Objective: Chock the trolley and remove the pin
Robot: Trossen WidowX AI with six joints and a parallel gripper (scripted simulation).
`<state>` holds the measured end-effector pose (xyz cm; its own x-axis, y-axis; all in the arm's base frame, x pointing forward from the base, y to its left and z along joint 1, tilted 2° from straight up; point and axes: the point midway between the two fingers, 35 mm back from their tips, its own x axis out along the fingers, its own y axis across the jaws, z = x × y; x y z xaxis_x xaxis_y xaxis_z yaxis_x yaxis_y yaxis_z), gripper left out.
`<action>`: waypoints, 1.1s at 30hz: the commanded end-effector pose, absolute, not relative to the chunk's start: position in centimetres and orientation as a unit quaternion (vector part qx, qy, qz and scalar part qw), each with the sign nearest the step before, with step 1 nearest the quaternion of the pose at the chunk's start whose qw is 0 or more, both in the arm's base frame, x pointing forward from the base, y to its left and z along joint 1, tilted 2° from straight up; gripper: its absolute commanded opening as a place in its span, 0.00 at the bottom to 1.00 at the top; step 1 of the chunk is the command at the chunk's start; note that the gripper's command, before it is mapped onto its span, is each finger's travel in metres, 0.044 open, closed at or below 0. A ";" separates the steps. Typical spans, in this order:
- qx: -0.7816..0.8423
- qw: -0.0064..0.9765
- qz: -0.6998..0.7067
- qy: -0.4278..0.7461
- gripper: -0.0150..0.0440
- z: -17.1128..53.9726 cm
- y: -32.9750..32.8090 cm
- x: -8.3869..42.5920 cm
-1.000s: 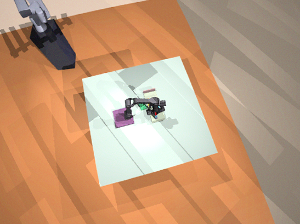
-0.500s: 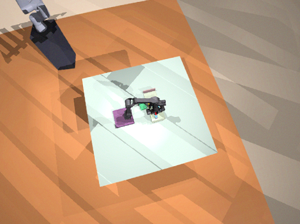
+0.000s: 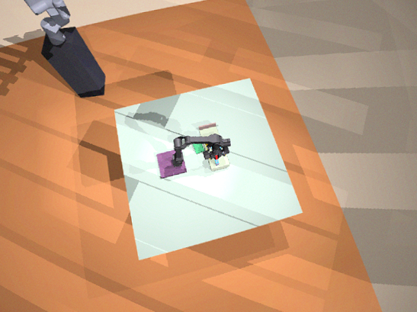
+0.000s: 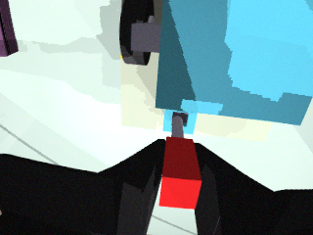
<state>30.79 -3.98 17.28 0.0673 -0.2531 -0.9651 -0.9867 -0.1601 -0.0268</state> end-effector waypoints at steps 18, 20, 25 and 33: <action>-0.612 0.404 0.450 0.510 0.25 18.7 -4.3 30.9; -0.612 0.404 0.450 0.510 0.25 18.7 -4.8 31.0; -0.612 0.403 0.450 0.510 0.25 18.9 -5.6 31.1; -0.613 0.403 0.450 0.510 0.25 19.2 -7.0 31.3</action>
